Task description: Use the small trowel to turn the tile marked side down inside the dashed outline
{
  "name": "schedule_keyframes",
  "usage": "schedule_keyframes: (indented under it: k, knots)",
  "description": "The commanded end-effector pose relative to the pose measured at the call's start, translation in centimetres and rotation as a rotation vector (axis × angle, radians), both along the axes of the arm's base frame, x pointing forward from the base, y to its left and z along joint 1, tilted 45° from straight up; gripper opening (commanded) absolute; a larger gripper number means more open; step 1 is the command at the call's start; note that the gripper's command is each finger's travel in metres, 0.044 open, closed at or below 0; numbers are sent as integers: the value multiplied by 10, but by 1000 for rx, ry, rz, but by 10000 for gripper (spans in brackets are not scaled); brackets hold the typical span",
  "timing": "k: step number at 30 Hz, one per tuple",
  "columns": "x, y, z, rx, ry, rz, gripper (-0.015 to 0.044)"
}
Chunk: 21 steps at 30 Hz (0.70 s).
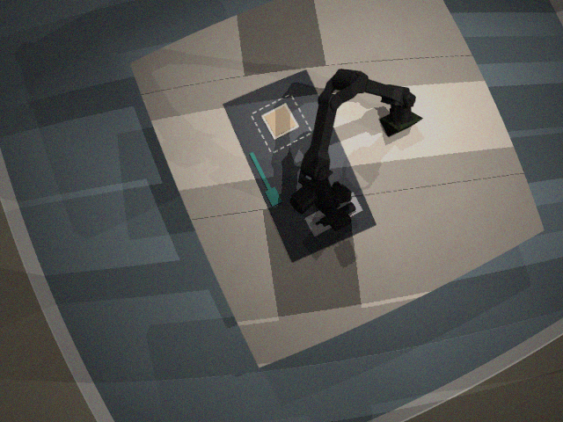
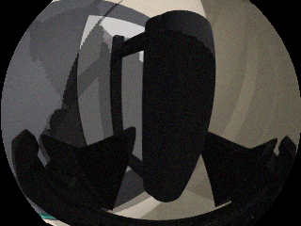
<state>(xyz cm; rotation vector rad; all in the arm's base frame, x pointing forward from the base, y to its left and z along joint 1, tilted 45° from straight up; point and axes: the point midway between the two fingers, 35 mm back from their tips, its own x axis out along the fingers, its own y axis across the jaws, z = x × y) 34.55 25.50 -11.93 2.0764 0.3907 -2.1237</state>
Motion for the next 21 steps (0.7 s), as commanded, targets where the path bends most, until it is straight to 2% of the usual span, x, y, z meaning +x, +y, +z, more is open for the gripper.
schedule_keyframes:
  k: [1,9,13,19,21]
  knots:
    - [-1,1,0,6,2,4,300]
    - [2,-4,54,0,1,0,300]
    - [0,-3,62,-1,1,0,300]
    - [-59,29,131,0,7,-2,300]
    - [-67,32,139,0,7,-3,300]
